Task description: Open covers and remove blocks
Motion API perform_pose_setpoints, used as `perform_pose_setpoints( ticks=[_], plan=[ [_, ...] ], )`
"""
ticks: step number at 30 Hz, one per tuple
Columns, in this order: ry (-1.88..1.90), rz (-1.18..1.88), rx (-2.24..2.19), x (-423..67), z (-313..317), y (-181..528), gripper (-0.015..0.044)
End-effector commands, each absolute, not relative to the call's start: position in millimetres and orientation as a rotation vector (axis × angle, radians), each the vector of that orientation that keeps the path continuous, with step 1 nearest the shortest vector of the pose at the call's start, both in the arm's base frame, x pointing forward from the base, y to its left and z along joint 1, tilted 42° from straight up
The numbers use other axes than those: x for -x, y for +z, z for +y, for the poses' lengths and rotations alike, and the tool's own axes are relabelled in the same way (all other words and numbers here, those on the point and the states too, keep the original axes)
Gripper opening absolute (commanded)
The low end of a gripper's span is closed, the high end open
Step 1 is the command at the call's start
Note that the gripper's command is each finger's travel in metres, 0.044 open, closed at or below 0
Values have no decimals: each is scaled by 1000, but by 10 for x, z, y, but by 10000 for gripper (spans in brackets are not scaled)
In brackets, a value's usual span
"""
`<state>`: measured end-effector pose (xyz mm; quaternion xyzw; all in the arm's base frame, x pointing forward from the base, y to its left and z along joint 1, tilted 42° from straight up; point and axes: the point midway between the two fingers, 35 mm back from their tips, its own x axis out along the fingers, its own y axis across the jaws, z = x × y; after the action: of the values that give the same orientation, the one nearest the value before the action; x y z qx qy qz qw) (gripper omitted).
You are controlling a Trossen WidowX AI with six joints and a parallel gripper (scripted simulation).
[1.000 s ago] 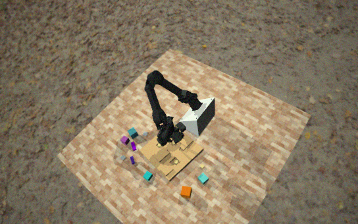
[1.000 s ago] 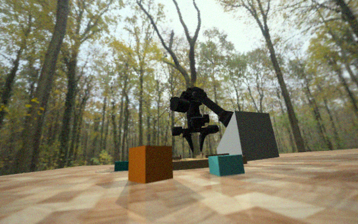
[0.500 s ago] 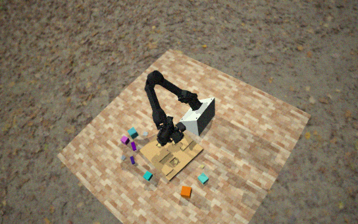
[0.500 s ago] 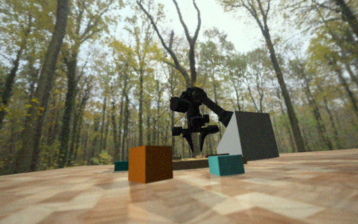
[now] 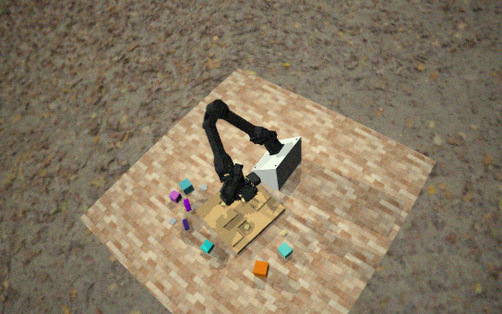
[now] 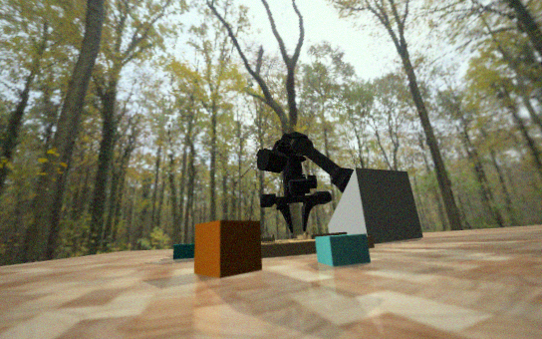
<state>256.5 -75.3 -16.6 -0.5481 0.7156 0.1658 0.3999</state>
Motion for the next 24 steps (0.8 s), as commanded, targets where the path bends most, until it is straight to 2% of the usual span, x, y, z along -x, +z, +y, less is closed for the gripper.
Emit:
perform_pose_setpoints(
  ticks=[1, 24],
  plan=[
    [421, 1811, 1395, -2564, -782, -196, 144],
    [421, 1811, 1395, -2550, -891, -317, 144]
  ],
)
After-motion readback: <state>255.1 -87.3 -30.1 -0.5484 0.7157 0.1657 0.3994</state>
